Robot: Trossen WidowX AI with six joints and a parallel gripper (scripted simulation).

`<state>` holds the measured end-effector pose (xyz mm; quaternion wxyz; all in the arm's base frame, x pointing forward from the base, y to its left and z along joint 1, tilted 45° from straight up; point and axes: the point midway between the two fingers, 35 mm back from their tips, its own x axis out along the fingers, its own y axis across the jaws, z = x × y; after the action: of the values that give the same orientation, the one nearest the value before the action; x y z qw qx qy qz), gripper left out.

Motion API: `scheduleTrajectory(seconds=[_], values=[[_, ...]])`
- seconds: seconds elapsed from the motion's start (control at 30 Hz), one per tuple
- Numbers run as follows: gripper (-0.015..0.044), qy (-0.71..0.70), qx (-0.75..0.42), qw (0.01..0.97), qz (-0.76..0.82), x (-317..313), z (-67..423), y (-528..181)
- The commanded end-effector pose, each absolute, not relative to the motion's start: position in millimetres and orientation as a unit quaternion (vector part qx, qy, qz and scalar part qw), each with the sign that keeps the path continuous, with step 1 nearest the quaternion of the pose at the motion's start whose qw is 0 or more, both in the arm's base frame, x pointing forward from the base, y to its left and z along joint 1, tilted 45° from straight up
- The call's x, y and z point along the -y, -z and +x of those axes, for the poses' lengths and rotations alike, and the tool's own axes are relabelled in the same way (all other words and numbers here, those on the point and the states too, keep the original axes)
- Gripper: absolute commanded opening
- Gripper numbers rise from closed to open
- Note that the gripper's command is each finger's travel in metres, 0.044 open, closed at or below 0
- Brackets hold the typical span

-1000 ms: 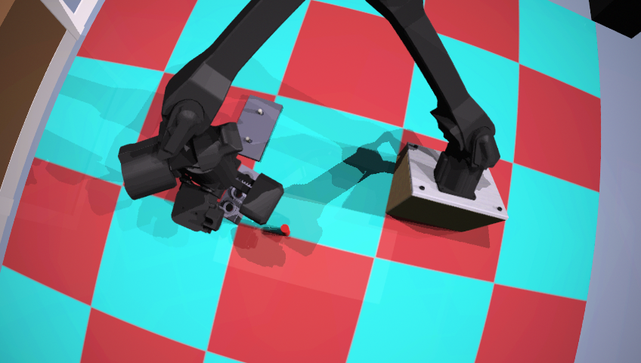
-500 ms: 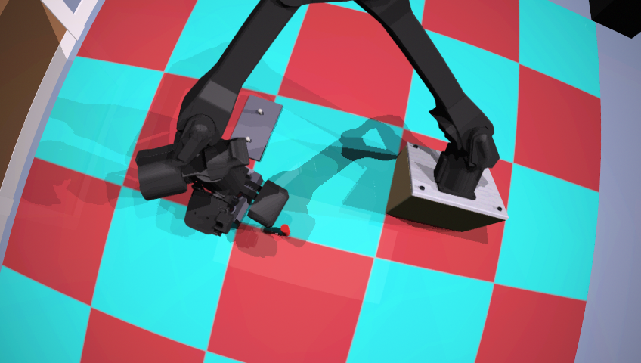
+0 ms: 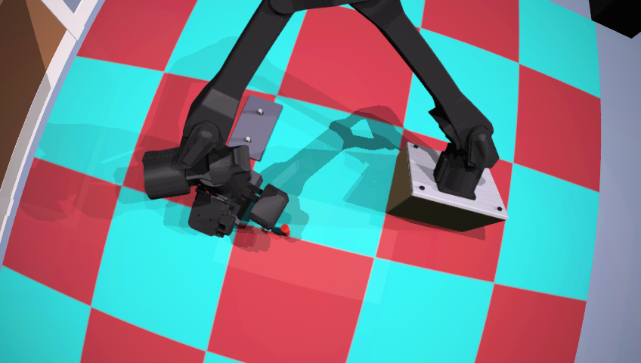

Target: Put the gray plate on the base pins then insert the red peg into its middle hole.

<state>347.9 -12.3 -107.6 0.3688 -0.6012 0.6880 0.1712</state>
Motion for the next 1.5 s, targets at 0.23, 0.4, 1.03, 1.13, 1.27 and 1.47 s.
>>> scheduleTrajectory(seconds=[0.23,0.4,1.03,1.13,1.27,1.47], values=[[0.0440,-0.171,-0.689,0.364,-0.603,26.7,346.1,120.7],[0.0440,-0.171,-0.689,0.364,-0.603,32.5,345.4,126.3],[0.0092,-0.171,-0.689,0.363,-0.604,36.5,344.7,130.0],[0.0072,-0.171,-0.689,0.363,-0.604,36.5,344.7,130.0],[0.0045,-0.171,-0.689,0.363,-0.604,36.5,344.7,130.0],[0.0005,-0.171,-0.689,0.363,-0.604,36.5,344.7,130.0]])
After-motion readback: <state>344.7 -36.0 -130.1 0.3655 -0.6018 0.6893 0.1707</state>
